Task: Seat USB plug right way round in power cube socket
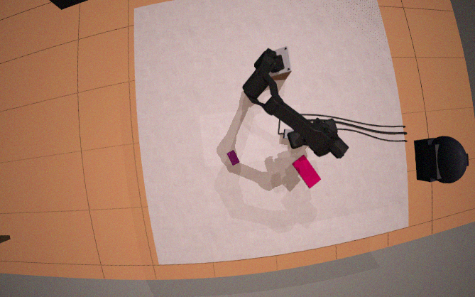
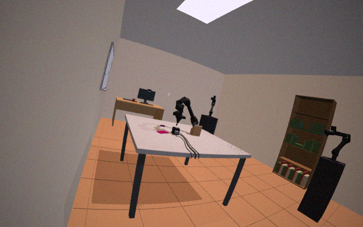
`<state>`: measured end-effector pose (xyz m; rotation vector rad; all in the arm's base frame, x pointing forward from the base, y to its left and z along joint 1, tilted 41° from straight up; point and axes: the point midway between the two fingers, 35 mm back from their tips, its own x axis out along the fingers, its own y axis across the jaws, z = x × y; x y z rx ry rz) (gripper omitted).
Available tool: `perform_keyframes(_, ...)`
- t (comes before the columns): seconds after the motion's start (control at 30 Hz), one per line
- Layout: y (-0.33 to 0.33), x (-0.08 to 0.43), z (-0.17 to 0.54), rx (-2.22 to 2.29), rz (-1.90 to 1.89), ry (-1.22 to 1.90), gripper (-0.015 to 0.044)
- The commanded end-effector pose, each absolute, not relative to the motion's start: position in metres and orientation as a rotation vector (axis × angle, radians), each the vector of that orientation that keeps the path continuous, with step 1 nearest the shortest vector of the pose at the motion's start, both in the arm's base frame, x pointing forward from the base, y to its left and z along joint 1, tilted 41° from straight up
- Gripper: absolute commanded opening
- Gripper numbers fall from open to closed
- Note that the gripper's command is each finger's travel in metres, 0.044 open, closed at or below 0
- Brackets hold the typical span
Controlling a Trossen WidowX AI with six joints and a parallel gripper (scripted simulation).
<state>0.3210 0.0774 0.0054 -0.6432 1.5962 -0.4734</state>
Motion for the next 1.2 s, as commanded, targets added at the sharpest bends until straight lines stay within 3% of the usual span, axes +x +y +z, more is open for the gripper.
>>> perform_keyframes(0.0, 0.0775, 0.3209, 0.0053, -0.548, -0.568, 1.553, 0.0)
perform_keyframes(1.17, 0.0775, 0.3209, 0.0053, 0.154, -1.178, 1.124, 0.0)
